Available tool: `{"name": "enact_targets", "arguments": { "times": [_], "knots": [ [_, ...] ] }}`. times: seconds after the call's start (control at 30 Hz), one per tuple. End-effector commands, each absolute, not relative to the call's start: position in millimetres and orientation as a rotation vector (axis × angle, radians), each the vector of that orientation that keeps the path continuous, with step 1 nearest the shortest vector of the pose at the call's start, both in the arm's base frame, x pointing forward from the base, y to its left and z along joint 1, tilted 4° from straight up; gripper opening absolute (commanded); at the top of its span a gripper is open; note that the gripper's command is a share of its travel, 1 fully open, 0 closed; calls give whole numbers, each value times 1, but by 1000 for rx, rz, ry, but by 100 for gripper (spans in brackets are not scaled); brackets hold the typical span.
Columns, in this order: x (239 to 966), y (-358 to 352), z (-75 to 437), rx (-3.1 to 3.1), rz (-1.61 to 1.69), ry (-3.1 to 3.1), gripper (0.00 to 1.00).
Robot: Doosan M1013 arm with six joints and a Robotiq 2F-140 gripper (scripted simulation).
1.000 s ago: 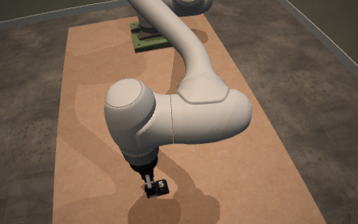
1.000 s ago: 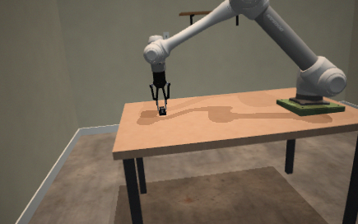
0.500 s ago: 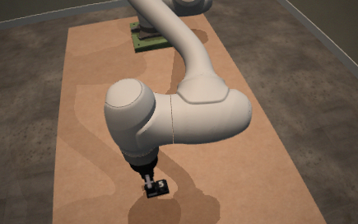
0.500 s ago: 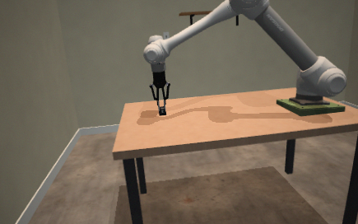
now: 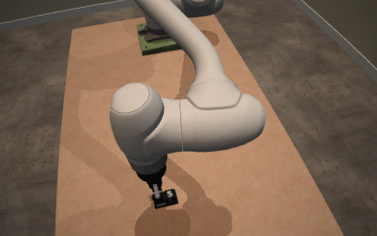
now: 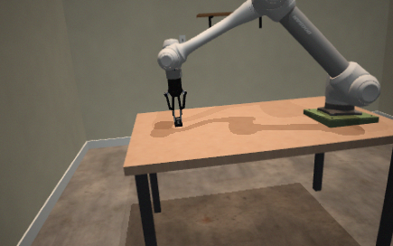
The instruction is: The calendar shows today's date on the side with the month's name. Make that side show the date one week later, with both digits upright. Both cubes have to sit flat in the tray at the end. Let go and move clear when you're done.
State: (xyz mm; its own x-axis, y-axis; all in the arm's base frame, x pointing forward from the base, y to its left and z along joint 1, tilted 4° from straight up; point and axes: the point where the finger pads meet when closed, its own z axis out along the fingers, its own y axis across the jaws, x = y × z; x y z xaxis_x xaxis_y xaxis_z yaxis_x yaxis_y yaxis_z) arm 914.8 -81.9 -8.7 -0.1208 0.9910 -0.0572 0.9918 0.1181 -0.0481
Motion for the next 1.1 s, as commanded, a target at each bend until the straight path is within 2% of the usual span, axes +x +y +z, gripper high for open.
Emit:
{"name": "enact_targets", "arguments": {
  "times": [0.0,0.47,1.07],
  "knots": [
    [915,-82,-9,2076,-116,2341,24],
    [915,-81,-2,2076,-116,2341,24],
    [919,-76,90,2076,-116,2341,24]
  ]
}}
